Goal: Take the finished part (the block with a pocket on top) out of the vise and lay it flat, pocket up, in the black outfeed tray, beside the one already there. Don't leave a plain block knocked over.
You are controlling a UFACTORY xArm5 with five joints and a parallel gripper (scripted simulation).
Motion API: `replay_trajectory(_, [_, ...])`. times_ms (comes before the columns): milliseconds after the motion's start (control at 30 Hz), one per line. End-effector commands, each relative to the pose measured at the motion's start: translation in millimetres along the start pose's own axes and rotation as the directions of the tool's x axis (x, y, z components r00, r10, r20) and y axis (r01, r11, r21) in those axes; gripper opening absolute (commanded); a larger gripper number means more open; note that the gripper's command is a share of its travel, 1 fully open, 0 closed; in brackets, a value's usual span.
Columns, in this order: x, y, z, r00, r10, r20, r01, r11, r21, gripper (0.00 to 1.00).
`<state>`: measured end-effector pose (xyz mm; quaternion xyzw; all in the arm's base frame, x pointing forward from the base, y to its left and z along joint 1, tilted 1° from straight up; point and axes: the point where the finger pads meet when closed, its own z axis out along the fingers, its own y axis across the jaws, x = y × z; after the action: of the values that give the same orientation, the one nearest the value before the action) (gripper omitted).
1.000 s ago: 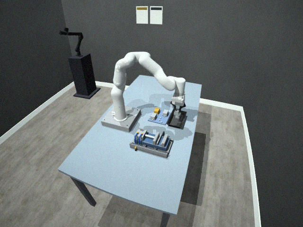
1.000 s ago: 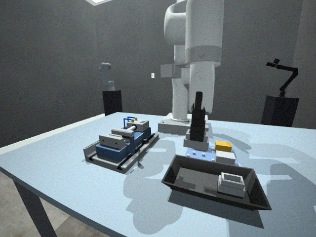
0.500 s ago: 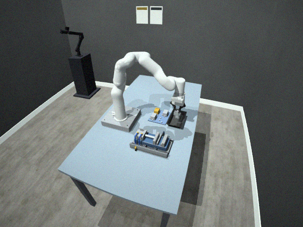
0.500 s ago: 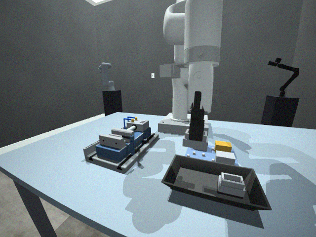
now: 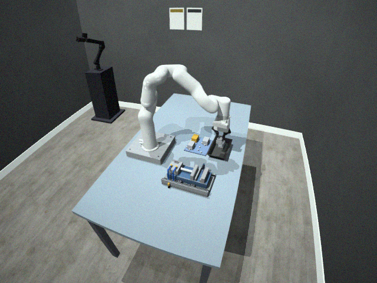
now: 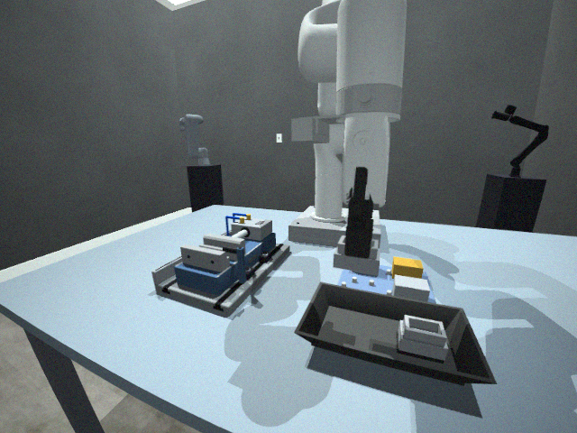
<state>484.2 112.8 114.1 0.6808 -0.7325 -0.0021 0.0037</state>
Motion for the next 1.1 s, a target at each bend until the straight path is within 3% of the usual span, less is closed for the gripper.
replay_trajectory(0, [0,-1,-1.1,1.000,0.000,0.002,0.000,1.000,0.005,0.00])
replay_trajectory(433, [0,-1,6.1,1.000,0.000,0.002,0.000,1.000,0.005,0.00])
replay_trajectory(1067, [0,-2,32.3,1.000,0.000,0.002,0.000,1.000,0.005,0.00])
